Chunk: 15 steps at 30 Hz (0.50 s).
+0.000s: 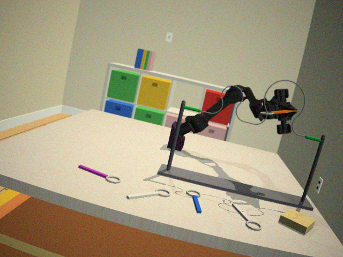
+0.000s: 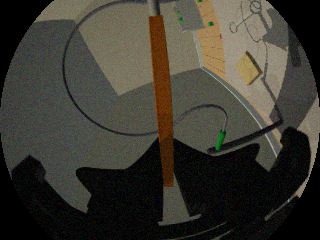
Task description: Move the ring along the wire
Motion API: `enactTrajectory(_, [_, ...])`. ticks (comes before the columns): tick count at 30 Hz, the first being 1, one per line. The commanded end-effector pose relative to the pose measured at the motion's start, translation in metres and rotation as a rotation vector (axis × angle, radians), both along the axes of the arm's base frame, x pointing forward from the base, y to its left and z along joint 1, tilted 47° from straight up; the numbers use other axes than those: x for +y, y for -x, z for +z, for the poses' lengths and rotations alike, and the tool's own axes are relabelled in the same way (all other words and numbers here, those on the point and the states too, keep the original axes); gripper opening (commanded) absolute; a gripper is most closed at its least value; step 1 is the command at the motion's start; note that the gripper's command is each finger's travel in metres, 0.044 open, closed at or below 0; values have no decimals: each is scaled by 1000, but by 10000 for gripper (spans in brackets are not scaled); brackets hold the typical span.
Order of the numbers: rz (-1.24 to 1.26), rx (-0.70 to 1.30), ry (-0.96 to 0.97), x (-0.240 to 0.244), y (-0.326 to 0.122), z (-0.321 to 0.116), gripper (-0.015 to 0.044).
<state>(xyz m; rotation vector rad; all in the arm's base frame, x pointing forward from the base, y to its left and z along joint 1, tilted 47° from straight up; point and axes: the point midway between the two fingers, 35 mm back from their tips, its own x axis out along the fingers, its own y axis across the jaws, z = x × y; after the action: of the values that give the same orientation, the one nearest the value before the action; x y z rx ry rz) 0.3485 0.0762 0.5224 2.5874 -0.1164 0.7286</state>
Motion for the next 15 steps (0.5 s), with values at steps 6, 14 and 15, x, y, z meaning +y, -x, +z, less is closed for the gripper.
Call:
enactTrajectory(6, [7, -7, 214, 27, 1, -20, -150])
enactTrajectory(14, [0, 8, 410, 47, -2, -40, -150])
enactTrajectory(15, [0, 10, 435, 49, -2, -43, -150])
